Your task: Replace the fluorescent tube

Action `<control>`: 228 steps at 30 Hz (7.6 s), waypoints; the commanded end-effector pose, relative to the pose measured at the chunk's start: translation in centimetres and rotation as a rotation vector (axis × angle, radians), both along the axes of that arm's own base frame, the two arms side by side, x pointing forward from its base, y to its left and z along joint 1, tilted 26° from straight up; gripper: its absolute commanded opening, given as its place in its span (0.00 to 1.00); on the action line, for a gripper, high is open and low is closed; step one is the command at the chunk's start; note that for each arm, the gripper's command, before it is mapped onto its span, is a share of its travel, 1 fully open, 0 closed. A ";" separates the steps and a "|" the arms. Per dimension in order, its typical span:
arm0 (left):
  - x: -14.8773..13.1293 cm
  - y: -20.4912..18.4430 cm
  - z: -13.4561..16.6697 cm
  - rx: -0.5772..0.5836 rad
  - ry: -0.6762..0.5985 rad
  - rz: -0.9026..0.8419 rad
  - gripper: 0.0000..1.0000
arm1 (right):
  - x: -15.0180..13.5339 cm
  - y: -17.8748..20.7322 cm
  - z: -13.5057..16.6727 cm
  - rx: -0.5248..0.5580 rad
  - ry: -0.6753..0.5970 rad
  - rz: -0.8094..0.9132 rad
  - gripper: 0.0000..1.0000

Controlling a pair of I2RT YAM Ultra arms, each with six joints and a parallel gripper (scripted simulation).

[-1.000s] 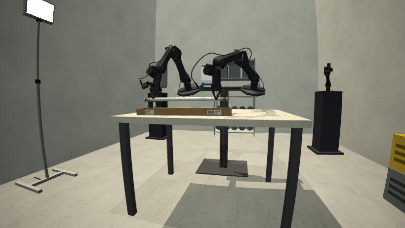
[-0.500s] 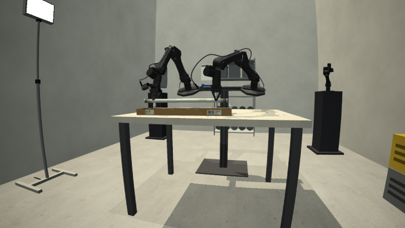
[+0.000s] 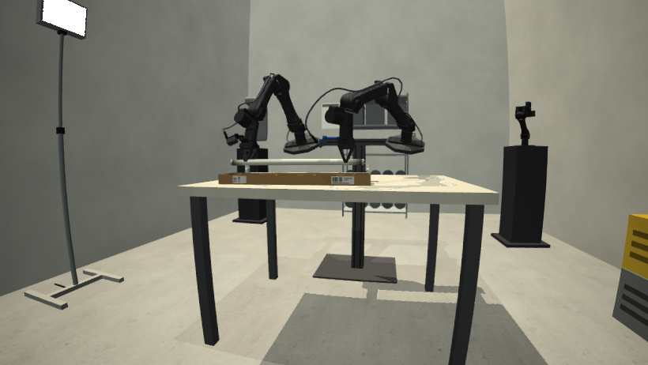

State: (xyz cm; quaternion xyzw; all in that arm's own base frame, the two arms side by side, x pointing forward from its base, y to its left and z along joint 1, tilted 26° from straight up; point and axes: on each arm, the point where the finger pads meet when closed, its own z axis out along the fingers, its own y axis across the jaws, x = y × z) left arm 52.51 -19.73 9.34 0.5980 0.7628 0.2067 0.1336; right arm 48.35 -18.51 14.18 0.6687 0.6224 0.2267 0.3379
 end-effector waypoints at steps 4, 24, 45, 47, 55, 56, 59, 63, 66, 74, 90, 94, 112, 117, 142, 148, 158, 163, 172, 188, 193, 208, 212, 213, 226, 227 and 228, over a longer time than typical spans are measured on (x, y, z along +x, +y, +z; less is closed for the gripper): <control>0.4 -1.3 1.9 -0.030 -0.040 -0.030 0.11 | 0.5 -0.5 1.4 -0.022 -0.047 -0.002 0.11; 0.7 -0.1 -1.0 -0.012 -0.006 -0.013 0.11 | 1.3 -0.2 -0.5 -0.015 -0.028 0.013 0.11; 1.5 -0.6 -0.4 -0.028 -0.039 -0.021 0.11 | 1.6 0.1 -1.2 -0.017 -0.033 0.015 0.11; 1.3 -0.6 -0.2 -0.029 -0.040 -0.024 0.11 | 1.4 -0.2 -1.0 -0.019 -0.039 0.009 0.11; 1.5 -0.7 -0.3 -0.035 -0.043 -0.016 0.11 | 2.0 -0.8 -0.6 -0.027 -0.056 0.001 0.11; 1.5 -0.7 -0.3 -0.035 -0.043 -0.016 0.11 | 2.0 -0.8 -0.6 -0.027 -0.056 0.001 0.11; 2.4 0.2 -2.0 -0.026 -0.034 -0.009 0.11 | 2.2 -0.5 -2.3 -0.007 -0.038 0.009 0.11; 2.3 -0.4 -1.2 -0.034 -0.051 -0.020 0.11 | 2.5 -0.8 -1.5 -0.029 -0.055 -0.001 0.11; 1.9 0.1 -4.1 -0.011 -0.002 -0.016 0.11 | 2.7 -0.8 -2.6 -0.022 -0.043 0.006 0.11; 2.5 0.0 -3.2 -0.024 -0.031 -0.018 0.11 | 2.8 -1.1 -3.1 -0.018 -0.042 0.000 0.11; 2.9 -0.6 -3.0 -0.038 -0.044 -0.012 0.11 | 3.8 -1.3 -2.6 -0.032 -0.072 0.007 0.11; 3.4 0.2 -4.7 -0.022 -0.028 -0.016 0.11 | 3.9 -1.3 -4.4 -0.024 -0.050 0.004 0.11; 3.3 -0.5 -4.0 -0.031 -0.040 -0.022 0.32 | 4.5 -1.7 -3.5 -0.040 -0.074 -0.002 0.11; 3.3 -0.5 -4.0 -0.031 -0.040 -0.022 0.32 | 4.5 -1.7 -3.5 -0.040 -0.074 -0.002 0.11; 3.3 -0.5 -4.0 -0.031 -0.040 -0.022 0.32 | 4.3 -1.6 -3.8 -0.035 -0.064 -0.002 0.32; 0.9 0.1 -3.6 0.003 0.011 -0.007 0.32 | 1.1 -1.0 -3.6 -0.003 -0.010 0.007 0.32; 0.7 -1.0 0.2 -0.032 -0.039 -0.017 0.32 | -0.6 -1.1 -1.8 -0.026 -0.019 -0.013 0.32; -0.2 -0.9 -0.8 -0.020 -0.008 -0.020 0.32 | -0.7 -0.7 -1.5 -0.031 -0.030 -0.006 0.32; 0.7 -1.5 0.3 -0.035 -0.042 -0.026 0.32 | 0.5 -0.6 -0.3 -0.046 -0.062 0.004 0.32; 0.8 -1.4 -0.2 -0.029 -0.034 -0.030 0.32 | 0.4 -0.7 -1.1 -0.038 -0.046 0.002 0.32; 0.8 -1.4 -0.2 -0.029 -0.034 -0.030 0.32 | 0.1 -0.8 -1.2 -0.036 -0.044 -0.001 0.32; 0.8 -1.4 -0.4 -0.028 -0.032 -0.030 0.32 | 0.4 -0.7 0.0 -0.047 -0.066 0.002 0.32; 1.0 0.6 1.6 -0.063 -0.074 0.030 0.32 | 1.0 -0.2 1.9 -0.087 -0.115 0.030 0.32; 1.3 0.5 2.3 -0.084 -0.096 0.041 0.32 | 1.0 -0.1 2.2 -0.103 -0.117 0.041 0.32; 1.6 2.6 8.0 -0.293 -0.252 0.192 0.32 | 0.0 3.1 5.4 -0.313 -0.130 0.205 0.32; 1.5 2.5 8.4 -0.308 -0.262 0.196 0.32 | -0.2 3.1 5.2 -0.322 -0.123 0.212 0.32; 2.1 4.3 10.1 -0.333 -0.309 0.237 0.32 | -0.3 4.1 5.6 -0.343 -0.133 0.240 0.32</control>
